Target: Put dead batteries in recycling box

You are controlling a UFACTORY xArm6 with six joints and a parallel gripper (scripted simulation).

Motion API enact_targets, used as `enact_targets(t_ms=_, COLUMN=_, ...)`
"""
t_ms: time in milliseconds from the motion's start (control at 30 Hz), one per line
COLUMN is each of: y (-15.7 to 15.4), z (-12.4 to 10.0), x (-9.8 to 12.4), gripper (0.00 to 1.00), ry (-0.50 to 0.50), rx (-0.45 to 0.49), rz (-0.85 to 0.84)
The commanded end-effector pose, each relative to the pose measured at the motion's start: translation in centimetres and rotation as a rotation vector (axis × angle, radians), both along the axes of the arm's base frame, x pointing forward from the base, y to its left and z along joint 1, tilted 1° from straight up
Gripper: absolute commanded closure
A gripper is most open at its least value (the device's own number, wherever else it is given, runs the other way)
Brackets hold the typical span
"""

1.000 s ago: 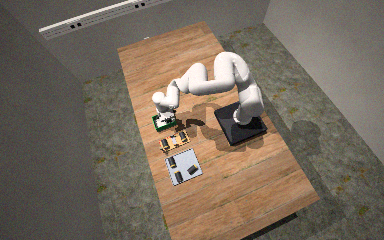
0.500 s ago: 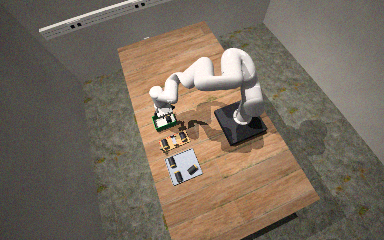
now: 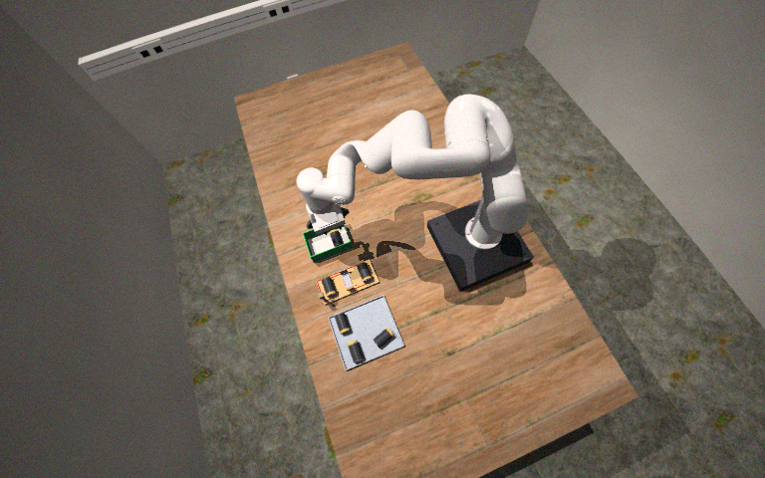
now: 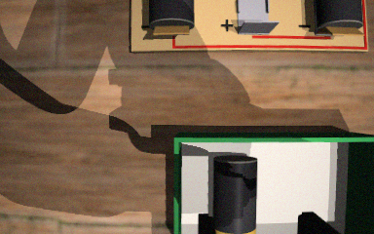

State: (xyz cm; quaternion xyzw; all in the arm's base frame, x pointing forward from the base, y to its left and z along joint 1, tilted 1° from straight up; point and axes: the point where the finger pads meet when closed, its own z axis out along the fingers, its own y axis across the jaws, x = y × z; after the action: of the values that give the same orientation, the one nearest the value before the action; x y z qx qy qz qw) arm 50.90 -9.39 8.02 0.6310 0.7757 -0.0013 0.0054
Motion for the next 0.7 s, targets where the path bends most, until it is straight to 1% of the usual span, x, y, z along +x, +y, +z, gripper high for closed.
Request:
enact_targets(t_ms=0, y=0.0, z=2.9, x=0.2, gripper=0.49, ry=-0.009, rx=-0.002, rz=0.000)
enact_targets(t_ms=67, y=0.0, z=3.6, x=0.2, gripper=0.49, ry=-0.009, rx=-0.002, rz=0.000)
enact_targets(t_ms=300, y=0.0, z=3.7, x=0.2, gripper=0.49, ry=-0.009, rx=-0.002, rz=0.000)
enact_targets(t_ms=400, y=0.6, z=3.7, x=0.2, gripper=0.49, ry=-0.009, rx=-0.002, rz=0.000)
enact_targets(t_ms=533, y=2.8, z=3.6, x=0.4, gripper=0.49, ry=-0.009, rx=-0.002, rz=0.000)
enact_targets(t_ms=667, y=7.0, z=3.6, x=0.6, gripper=0.49, ry=-0.009, rx=-0.002, rz=0.000)
